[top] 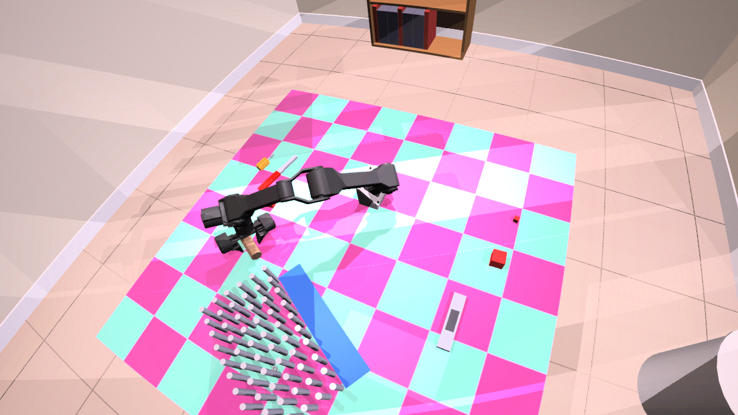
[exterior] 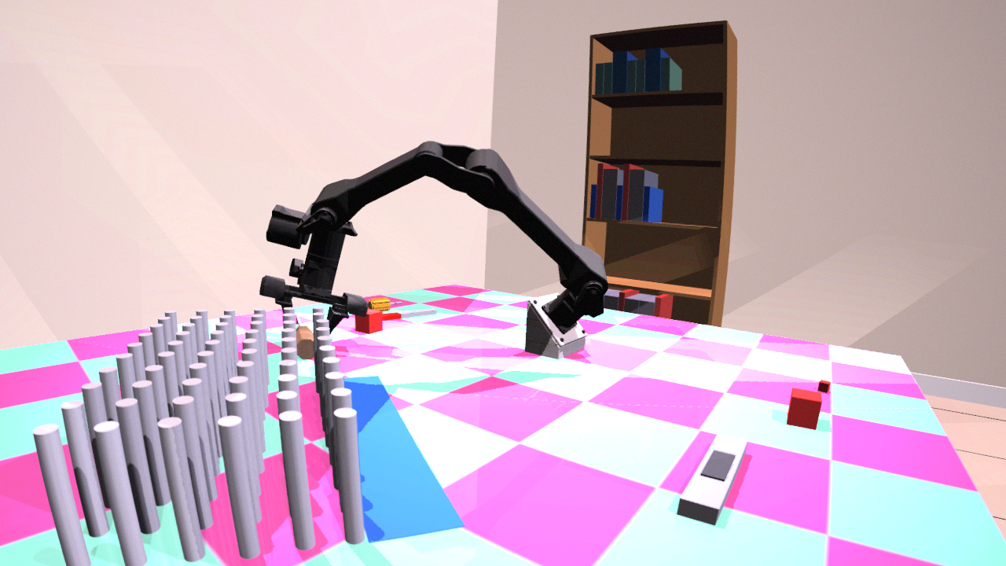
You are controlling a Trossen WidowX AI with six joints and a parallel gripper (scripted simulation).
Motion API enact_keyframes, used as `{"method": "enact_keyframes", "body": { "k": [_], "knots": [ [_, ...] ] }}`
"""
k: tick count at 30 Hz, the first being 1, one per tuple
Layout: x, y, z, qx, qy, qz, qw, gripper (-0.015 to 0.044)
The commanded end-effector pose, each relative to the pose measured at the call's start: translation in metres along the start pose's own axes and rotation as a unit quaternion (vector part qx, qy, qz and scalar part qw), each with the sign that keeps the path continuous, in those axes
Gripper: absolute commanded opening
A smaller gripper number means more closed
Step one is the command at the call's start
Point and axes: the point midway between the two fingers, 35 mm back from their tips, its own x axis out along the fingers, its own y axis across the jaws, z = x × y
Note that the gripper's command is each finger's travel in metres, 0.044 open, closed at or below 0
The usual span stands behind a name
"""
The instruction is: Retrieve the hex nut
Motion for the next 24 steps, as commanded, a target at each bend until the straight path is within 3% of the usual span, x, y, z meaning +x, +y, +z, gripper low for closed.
{"method": "enact_keyframes", "body": {
  "k": [1,3,11,17,24],
  "knots": [
    [0.003,-0.001,0.0,0.004,0.003,0.001,1.0,0.0254],
    [0.003,-0.001,0.0,0.004,0.003,0.001,1.0,0.0201],
    [0.003,-0.001,0.0,0.004,0.003,0.001,1.0,0.0148],
    [-0.023,0.007,0.001,0.003,0.001,0.001,1.0,0.0],
    [-0.056,0.013,0.001,0.001,-0.001,0.0,1.0,0.0]
  ]
}}
